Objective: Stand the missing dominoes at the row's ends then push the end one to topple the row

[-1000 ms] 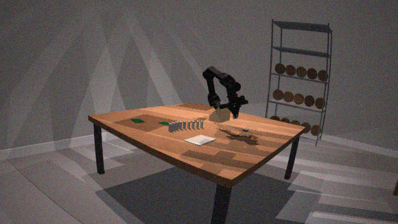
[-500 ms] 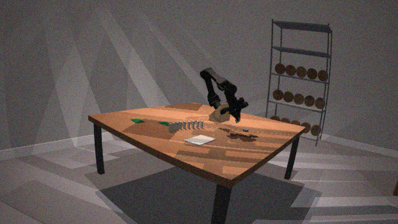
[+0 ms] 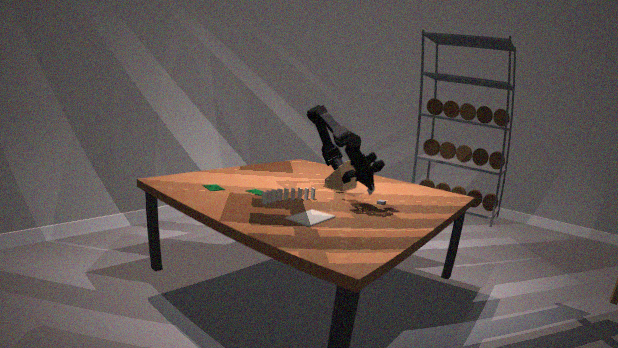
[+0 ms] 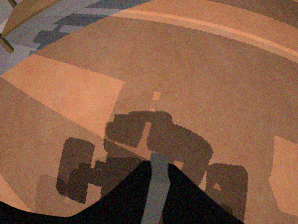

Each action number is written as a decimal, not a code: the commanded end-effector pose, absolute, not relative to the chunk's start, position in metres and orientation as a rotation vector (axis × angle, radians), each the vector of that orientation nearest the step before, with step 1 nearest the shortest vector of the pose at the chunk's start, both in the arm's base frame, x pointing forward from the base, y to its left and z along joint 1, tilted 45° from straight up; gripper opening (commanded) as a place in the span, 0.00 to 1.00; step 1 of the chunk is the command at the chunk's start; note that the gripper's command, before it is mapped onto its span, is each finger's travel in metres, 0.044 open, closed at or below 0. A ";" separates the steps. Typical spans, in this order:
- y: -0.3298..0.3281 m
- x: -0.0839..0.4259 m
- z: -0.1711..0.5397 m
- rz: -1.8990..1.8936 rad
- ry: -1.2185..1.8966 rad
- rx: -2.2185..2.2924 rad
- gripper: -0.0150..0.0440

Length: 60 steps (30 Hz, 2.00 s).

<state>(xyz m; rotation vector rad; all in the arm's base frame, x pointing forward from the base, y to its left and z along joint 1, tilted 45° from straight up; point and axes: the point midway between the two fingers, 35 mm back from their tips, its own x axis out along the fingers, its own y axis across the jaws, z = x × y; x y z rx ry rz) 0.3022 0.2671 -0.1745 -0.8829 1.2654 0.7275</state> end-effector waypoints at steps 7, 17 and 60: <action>0.264 0.298 -0.175 0.810 1.159 -0.818 0.29; 0.259 0.297 -0.169 0.878 1.026 -0.771 0.29; 0.218 0.266 -0.080 1.018 0.359 -0.730 0.29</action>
